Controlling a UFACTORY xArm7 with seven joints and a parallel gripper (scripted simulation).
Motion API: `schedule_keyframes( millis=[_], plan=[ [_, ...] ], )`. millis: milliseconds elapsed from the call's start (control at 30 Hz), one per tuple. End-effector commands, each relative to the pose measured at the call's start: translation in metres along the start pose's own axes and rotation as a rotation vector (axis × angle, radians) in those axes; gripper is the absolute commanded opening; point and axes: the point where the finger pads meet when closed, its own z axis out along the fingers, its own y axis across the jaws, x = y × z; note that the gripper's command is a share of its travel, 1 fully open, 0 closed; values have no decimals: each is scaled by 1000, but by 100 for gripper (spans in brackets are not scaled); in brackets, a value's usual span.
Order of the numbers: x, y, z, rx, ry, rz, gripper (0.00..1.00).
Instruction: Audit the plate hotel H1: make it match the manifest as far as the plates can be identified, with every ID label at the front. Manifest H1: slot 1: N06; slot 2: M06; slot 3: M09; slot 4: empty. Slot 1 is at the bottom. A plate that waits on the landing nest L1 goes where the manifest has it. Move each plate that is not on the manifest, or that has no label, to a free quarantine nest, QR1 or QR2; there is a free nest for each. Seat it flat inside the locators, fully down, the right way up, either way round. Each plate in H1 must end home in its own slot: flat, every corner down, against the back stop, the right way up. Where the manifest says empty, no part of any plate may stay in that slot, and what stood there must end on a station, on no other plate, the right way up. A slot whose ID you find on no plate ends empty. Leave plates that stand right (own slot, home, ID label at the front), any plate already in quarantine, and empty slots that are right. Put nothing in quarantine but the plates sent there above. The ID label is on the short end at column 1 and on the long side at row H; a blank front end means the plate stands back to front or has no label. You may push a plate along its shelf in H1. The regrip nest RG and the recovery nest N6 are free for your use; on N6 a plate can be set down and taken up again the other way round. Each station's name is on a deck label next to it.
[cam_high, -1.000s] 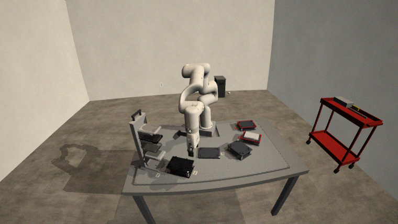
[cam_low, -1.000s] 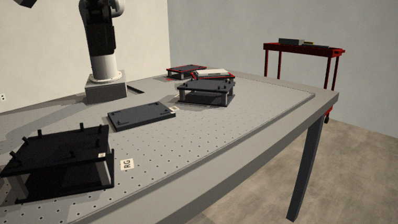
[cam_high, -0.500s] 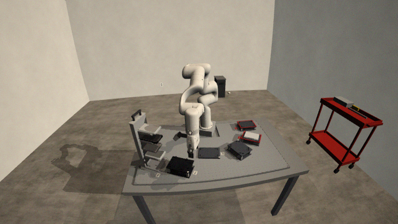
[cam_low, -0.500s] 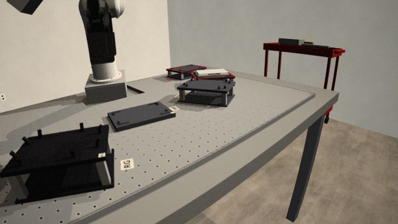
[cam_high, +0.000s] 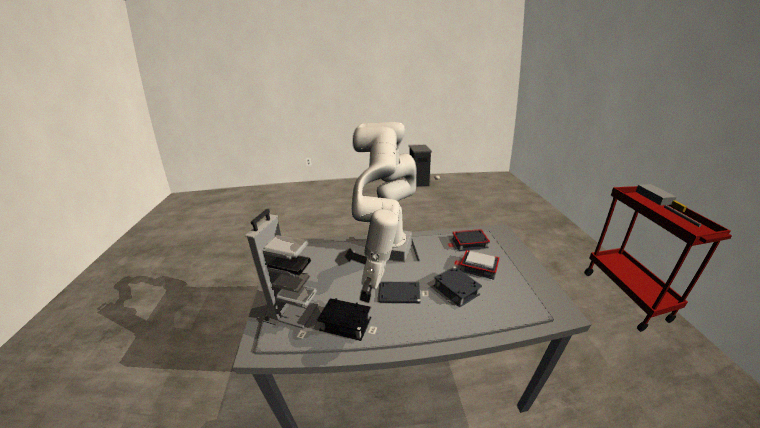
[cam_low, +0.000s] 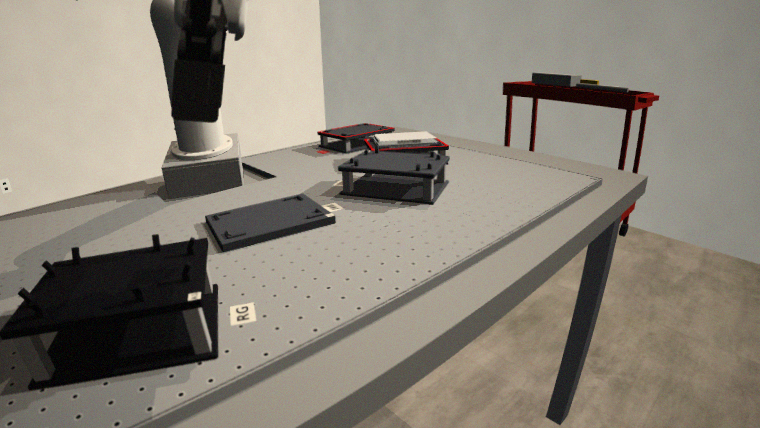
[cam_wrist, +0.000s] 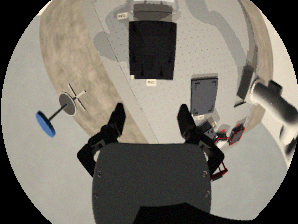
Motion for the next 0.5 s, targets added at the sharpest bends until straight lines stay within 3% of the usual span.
schedule_keyframes(
  millis=[0, 467],
  plan=[
    [0, -1, -1, 3, 77, 2, 100],
    [0, -1, -1, 3, 276, 2, 100]
  ],
)
